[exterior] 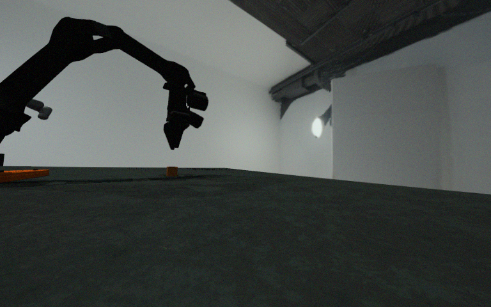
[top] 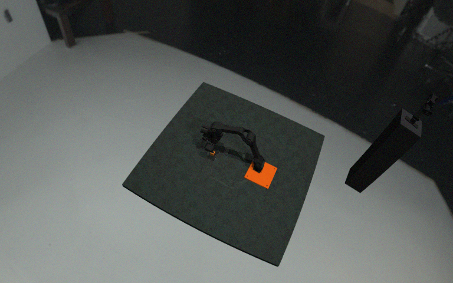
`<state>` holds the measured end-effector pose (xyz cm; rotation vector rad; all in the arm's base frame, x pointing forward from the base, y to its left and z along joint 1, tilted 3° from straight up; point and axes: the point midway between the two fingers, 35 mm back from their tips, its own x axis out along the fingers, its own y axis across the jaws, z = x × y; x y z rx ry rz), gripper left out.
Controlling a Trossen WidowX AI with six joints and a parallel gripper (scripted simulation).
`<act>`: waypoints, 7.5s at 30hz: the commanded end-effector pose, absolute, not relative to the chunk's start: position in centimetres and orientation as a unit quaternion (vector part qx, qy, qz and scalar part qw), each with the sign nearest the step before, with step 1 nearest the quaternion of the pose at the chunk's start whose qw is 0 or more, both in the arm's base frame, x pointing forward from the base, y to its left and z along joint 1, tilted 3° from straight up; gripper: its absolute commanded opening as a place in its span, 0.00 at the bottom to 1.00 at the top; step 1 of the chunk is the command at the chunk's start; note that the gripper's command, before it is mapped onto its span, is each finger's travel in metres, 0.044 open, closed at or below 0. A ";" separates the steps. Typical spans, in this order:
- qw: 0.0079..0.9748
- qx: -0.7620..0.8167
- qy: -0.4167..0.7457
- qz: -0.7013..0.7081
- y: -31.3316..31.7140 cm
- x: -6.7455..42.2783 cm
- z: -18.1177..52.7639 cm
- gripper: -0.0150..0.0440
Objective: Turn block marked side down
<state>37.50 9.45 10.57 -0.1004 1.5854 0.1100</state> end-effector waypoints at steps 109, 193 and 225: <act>0.854 -0.027 0.517 0.059 9.9 36.8 4.7 0.25; 0.964 -0.009 0.259 0.064 9.9 36.4 1.9 1.00; 0.908 -0.022 0.413 0.063 10.3 37.3 4.7 1.00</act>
